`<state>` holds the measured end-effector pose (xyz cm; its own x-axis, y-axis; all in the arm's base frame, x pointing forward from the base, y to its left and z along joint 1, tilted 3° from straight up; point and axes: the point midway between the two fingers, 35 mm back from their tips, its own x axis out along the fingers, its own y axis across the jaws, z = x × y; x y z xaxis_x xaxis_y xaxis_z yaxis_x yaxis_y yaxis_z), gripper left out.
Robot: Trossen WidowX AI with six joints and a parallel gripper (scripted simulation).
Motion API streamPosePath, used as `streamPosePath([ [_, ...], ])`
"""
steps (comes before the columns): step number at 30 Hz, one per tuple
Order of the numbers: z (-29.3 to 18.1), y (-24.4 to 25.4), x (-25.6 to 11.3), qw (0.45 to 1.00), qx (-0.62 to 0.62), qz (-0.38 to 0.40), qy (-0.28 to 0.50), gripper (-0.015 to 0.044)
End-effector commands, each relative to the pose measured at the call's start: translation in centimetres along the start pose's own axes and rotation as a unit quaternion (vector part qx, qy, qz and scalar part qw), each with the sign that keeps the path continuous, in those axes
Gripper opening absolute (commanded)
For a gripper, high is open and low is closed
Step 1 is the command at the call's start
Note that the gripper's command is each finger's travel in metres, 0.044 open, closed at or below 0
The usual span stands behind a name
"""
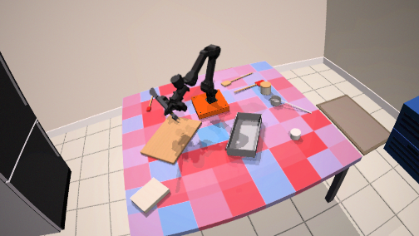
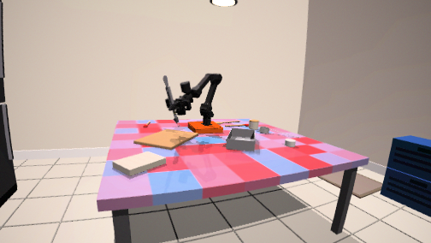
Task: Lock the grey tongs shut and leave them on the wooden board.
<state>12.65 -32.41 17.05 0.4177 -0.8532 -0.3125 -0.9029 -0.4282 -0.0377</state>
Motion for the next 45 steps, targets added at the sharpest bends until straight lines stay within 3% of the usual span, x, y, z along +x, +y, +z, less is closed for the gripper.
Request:
streamPosePath([
  [1, -0.2, -0.1, 0.0, 1.000, 0.002, -0.002, 0.004, -0.0150],
  [45, -1.2, 0.4, 4.8, 0.959, 0.011, 0.007, -0.284, -0.0150],
])
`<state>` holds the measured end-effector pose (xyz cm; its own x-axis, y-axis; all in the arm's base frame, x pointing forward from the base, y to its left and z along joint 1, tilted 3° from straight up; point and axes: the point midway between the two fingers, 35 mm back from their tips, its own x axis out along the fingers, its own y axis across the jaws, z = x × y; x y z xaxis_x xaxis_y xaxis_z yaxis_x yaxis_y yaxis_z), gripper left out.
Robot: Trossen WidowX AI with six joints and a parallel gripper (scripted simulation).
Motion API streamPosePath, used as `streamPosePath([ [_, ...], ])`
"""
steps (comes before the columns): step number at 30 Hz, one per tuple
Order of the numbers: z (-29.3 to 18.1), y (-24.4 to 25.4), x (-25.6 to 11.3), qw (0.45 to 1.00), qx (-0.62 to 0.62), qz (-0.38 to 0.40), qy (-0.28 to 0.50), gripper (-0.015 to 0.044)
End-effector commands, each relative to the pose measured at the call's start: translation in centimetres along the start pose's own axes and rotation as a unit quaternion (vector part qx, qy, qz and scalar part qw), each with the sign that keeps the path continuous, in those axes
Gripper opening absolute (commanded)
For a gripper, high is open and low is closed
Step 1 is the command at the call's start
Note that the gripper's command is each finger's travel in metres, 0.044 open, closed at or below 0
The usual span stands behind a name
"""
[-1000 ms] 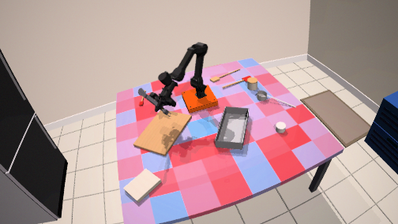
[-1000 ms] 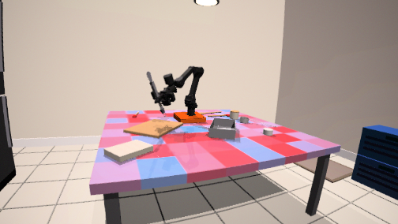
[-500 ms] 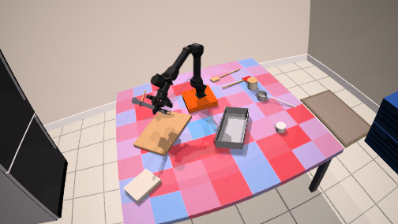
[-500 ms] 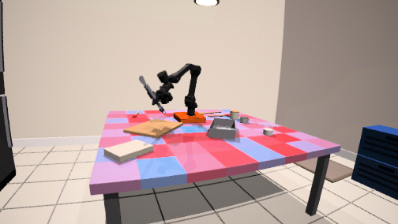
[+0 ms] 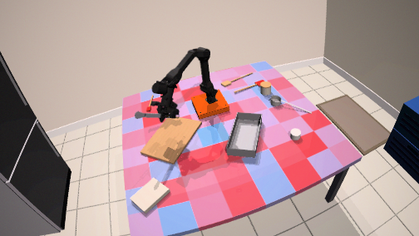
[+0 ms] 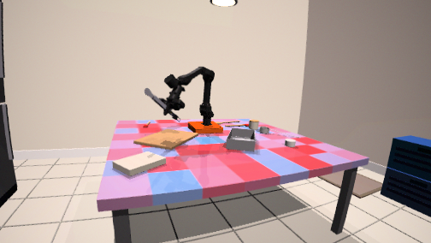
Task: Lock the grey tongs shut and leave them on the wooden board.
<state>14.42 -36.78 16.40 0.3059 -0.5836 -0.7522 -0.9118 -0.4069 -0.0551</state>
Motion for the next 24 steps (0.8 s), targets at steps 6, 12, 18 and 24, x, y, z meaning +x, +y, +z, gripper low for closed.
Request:
streamPosePath([
  [6, -0.45, 0.02, 0.03, 0.998, -0.003, 0.004, -0.065, -0.0150],
  [12, -0.48, -0.01, -0.06, 0.994, -0.003, 0.005, -0.109, -0.0150],
  [18, -0.43, -0.06, -0.28, 0.988, -0.003, 0.006, -0.152, -0.0150],
  [24, -0.32, -0.12, -0.63, 0.981, -0.004, 0.007, -0.196, -0.0150],
])
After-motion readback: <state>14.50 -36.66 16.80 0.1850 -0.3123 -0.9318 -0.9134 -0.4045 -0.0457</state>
